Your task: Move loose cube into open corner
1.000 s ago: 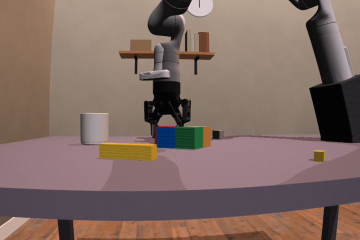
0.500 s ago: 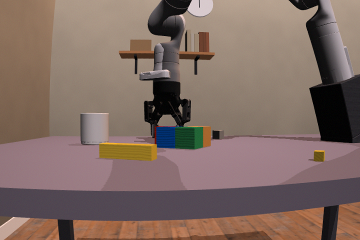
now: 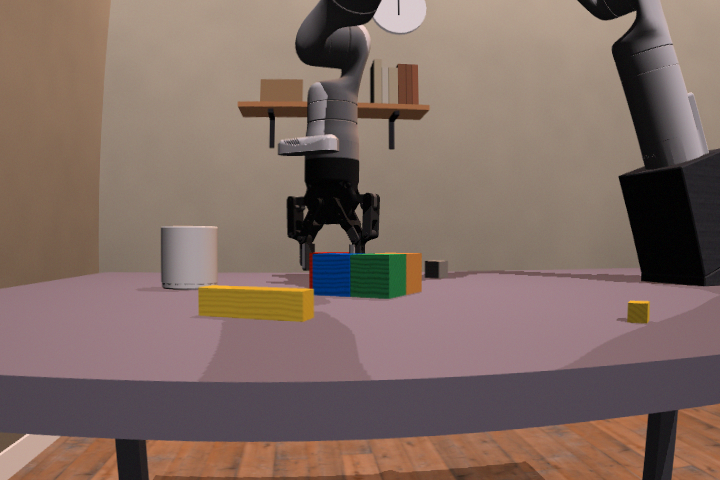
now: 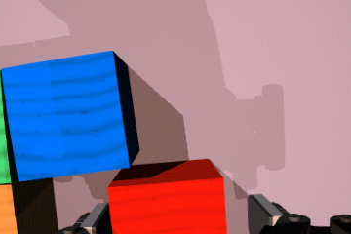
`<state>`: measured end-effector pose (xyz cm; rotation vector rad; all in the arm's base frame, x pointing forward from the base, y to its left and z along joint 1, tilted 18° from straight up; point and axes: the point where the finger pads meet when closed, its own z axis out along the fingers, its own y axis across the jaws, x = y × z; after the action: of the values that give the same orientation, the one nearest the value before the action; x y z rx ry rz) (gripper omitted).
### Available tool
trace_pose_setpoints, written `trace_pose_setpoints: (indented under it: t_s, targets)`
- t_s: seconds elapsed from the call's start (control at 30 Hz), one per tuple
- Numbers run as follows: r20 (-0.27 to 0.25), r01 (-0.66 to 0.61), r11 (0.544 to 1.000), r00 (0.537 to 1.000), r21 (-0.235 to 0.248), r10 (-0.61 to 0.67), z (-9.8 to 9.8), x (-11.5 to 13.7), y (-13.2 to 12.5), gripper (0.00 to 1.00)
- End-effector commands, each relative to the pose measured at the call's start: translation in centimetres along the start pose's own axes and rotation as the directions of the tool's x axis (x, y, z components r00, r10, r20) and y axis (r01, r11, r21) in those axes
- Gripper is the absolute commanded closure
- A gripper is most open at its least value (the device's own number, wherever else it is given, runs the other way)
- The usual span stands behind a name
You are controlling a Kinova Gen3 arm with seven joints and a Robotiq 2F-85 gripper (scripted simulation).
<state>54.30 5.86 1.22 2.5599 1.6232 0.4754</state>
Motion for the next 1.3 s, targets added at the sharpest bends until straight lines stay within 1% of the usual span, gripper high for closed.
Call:
trace_pose_setpoints:
  t_s: [0.0,0.2,0.5,0.57,0.93,1.07,1.27]
  targets:
    - [-0.003,0.01,1.0,1.0,0.006,-0.01,-0.5,0.1,-0.3,0.18]
    - [-0.002,0.009,1.0,1.0,0.006,-0.009,-2.0,0.0,-0.3,0.18]
    - [-0.003,0.01,1.0,1.0,0.006,-0.01,-4.8,0.0,-0.2,0.18]
    - [-0.003,0.01,1.0,1.0,0.006,-0.01,-4.8,0.0,-0.2,0.18]
    - [-0.003,0.01,1.0,1.0,0.004,-0.01,-7.9,0.1,-0.1,0.18]
    - [-0.004,0.011,1.0,1.0,0.004,-0.011,-8.6,0.1,-0.1,0.18]
    - [-0.004,0.011,1.0,1.0,0.004,-0.011,-9.1,0.1,-0.1,0.18]
